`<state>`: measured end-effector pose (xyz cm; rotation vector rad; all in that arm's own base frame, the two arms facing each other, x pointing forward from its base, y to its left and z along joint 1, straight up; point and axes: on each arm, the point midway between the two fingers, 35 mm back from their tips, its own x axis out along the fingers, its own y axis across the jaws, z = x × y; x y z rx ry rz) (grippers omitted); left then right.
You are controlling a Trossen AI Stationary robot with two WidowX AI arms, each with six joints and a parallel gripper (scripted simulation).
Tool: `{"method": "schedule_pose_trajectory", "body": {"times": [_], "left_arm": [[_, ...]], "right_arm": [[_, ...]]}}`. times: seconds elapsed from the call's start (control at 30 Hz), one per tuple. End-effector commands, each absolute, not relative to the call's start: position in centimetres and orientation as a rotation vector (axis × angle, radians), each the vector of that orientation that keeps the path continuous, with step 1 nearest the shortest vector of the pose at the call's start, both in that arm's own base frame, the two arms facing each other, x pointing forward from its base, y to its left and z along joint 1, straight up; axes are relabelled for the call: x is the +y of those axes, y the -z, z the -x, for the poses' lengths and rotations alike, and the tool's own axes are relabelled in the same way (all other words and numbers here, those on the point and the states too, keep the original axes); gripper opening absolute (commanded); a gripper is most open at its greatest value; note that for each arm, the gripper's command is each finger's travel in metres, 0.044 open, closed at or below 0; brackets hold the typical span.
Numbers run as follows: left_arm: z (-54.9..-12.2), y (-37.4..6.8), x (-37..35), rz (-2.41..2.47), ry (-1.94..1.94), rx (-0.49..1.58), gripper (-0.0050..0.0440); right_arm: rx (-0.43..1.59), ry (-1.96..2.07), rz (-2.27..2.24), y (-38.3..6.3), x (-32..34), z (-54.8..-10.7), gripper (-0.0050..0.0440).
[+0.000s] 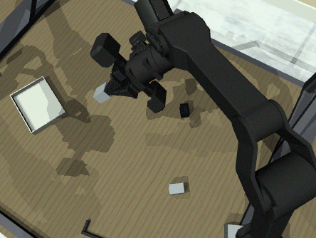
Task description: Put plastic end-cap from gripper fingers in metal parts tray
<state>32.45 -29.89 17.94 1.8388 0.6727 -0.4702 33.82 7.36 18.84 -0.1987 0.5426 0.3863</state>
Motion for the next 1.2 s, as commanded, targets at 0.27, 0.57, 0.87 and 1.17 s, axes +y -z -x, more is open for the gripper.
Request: {"method": "schedule_pose_trajectory", "body": {"times": [0.27, 0.57, 0.87, 1.17], "left_arm": [[-32.4, -19.0, -29.9, -1.819, 0.462, 0.655, 0.0], [-32.4, -19.0, -29.9, -1.819, 0.462, 0.655, 0.0], [-32.4, -19.0, -29.9, -1.819, 0.462, 0.655, 0.0], [-34.5, -18.8, -28.1, -1.816, 0.486, 0.676, 0.0]], "right_arm": [[0.271, -0.199, 0.121, -25.3, 4.1, -33.9, 0.044], [0.043, -0.052, 0.038, -30.5, 1.1, -32.4, 0.044], [-0.078, 0.013, -0.008, -33.0, -0.3, -31.2, 0.044], [-0.062, 0.005, 0.0, -32.7, -0.1, -31.4, 0.044]]}}
